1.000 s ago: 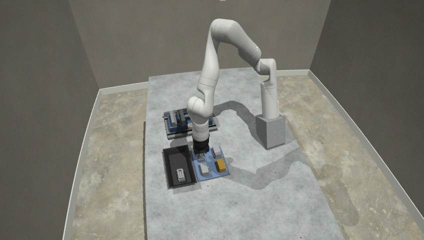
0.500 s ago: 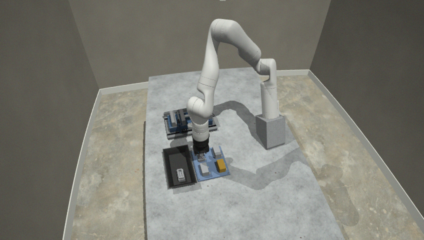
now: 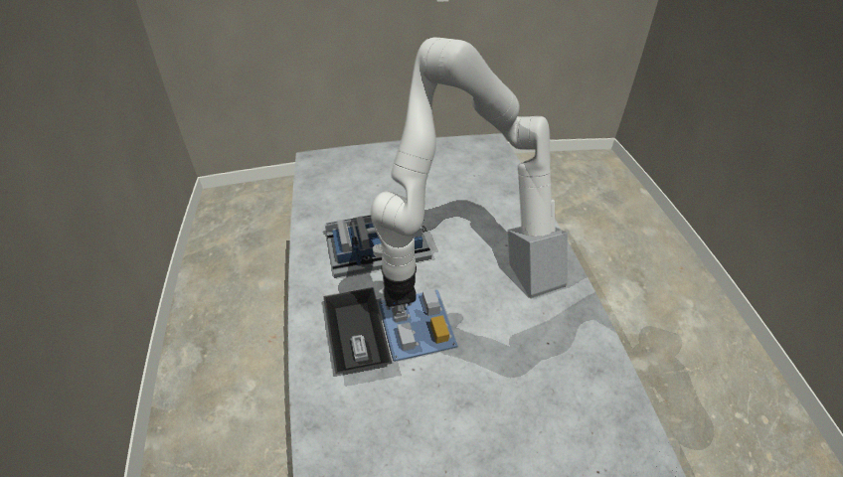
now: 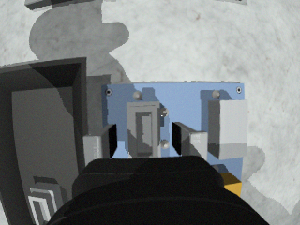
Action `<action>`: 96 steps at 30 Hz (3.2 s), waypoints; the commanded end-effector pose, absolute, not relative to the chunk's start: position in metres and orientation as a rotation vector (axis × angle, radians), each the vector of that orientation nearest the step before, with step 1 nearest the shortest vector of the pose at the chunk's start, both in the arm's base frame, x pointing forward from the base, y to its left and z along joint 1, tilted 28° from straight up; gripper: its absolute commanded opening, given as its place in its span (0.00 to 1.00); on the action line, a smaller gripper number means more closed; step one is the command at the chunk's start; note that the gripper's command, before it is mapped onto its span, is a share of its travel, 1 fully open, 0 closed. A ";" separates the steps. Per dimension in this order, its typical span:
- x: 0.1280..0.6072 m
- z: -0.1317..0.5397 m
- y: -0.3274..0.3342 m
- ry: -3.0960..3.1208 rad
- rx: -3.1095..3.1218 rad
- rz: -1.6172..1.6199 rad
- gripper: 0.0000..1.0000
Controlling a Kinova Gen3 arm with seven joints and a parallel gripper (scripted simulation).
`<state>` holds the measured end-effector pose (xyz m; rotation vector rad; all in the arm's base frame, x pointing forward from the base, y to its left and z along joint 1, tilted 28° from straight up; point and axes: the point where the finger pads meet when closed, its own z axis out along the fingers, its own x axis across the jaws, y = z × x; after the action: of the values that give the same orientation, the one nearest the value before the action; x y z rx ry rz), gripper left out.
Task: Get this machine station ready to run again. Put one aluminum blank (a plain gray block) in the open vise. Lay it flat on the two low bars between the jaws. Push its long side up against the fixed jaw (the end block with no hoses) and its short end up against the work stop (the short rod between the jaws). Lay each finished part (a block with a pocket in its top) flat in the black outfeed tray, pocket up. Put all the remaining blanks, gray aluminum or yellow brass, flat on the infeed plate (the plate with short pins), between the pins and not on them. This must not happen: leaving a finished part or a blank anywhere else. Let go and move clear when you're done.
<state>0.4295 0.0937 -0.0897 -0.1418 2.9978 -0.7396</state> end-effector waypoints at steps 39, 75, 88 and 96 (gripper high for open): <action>0.430 -0.090 0.094 2.997 -0.143 -0.737 1.00; 0.431 -0.098 0.090 2.997 -0.143 -0.737 1.00; 0.431 -0.099 0.089 2.997 -0.143 -0.737 1.00; 0.431 -0.099 0.089 2.997 -0.143 -0.737 1.00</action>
<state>0.4302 0.0886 -0.0995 -0.1418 2.9978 -0.7395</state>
